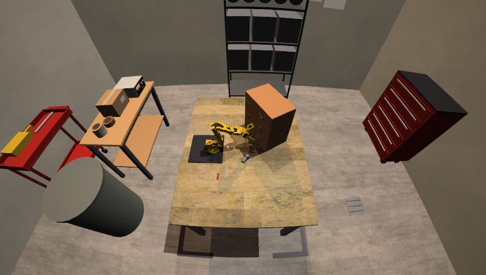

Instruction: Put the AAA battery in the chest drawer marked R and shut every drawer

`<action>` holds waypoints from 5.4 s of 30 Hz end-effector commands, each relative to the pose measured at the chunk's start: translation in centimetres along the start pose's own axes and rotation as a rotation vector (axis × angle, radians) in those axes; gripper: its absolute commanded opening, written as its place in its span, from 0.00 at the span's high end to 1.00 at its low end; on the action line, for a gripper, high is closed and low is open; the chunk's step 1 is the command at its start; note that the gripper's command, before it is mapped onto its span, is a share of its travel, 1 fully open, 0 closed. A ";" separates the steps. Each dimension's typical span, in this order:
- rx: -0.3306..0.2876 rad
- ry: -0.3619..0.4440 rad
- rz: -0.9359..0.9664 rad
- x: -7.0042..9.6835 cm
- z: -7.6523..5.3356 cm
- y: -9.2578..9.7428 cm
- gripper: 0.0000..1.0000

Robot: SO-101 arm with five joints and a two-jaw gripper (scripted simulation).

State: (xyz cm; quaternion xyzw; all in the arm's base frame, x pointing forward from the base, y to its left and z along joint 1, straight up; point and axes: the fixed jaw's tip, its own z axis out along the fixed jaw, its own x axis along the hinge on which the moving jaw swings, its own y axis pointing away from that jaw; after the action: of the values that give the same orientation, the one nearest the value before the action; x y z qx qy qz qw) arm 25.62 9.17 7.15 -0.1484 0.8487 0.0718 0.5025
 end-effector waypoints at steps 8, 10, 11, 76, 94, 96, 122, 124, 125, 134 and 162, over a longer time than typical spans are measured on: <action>0.016 -0.075 0.019 0.9 0.6 -0.4 0.50; 0.018 -0.093 0.020 1.0 0.6 -0.5 0.50; 0.020 -0.103 0.021 1.1 0.7 -0.5 0.50; 0.066 -0.424 0.043 1.9 -2.3 -1.4 0.50; 0.066 -0.427 0.043 1.9 -2.2 -1.4 0.50; 0.066 -0.428 0.043 1.9 -2.2 -1.4 0.50; 0.071 -0.411 0.044 2.2 -2.2 -1.5 0.50; 0.071 -0.409 0.044 2.2 -2.2 -1.5 0.50; 0.071 -0.408 0.044 2.3 -2.2 -1.5 0.50; 0.071 -0.408 0.044 2.3 -2.2 -1.5 0.50; 0.071 -0.399 0.044 2.4 -2.3 -1.5 0.50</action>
State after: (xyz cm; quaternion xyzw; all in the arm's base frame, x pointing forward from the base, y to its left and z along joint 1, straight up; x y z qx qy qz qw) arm 23.35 6.87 6.52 -0.0983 0.7303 0.0815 0.6711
